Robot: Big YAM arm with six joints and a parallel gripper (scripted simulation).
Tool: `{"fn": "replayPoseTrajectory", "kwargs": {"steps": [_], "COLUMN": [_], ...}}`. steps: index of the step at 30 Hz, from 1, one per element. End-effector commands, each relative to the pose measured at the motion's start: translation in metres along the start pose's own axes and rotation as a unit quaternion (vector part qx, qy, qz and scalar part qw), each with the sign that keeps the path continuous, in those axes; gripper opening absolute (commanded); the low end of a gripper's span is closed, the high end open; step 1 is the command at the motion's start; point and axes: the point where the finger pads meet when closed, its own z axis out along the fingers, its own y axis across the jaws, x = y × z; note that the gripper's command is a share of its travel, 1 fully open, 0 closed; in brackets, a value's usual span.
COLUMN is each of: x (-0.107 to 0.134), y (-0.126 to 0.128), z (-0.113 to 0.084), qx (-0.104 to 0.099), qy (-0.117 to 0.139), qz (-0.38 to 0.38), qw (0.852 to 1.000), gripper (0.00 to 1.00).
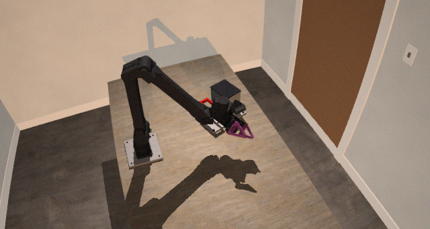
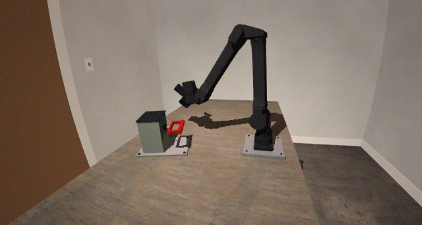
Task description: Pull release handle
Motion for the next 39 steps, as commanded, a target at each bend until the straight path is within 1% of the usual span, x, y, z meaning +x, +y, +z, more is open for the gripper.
{"fn": "replayPoseTrajectory", "kwargs": {"steps": [1,3,5,6,8,10,21,33,34,36,37,39], "x": [-0.005,-0.005,-0.004,-0.005,-0.005,-0.006,-0.006,-0.017,-0.007,-0.008,-0.008,-0.008], "y": [-0.002,0.000,0.003,0.004,0.008,0.011,0.011,0.011,0.013,0.017,0.019,0.019], "z": [-0.004,-0.011,-0.022,-0.028,-0.044,-0.062,-0.062,-0.060,-0.072,-0.093,-0.103,-0.103], "qx": [-0.007,-0.025,-0.051,-0.068,-0.107,-0.153,-0.153,-0.150,-0.177,-0.226,-0.251,-0.251], "qy": [-0.006,-0.013,-0.022,-0.028,-0.041,-0.057,-0.057,-0.063,-0.065,-0.082,-0.091,-0.091], "qz": [-0.007,-0.025,-0.053,-0.070,-0.112,-0.160,-0.160,-0.159,-0.185,-0.238,-0.264,-0.264], "qw": [1.000,0.999,0.997,0.995,0.987,0.974,0.974,0.974,0.964,0.941,0.927,0.927], "gripper": [1.00,1.00,1.00,1.00,1.00,1.00,1.00,1.00,1.00,1.00,1.00,1.00]}}
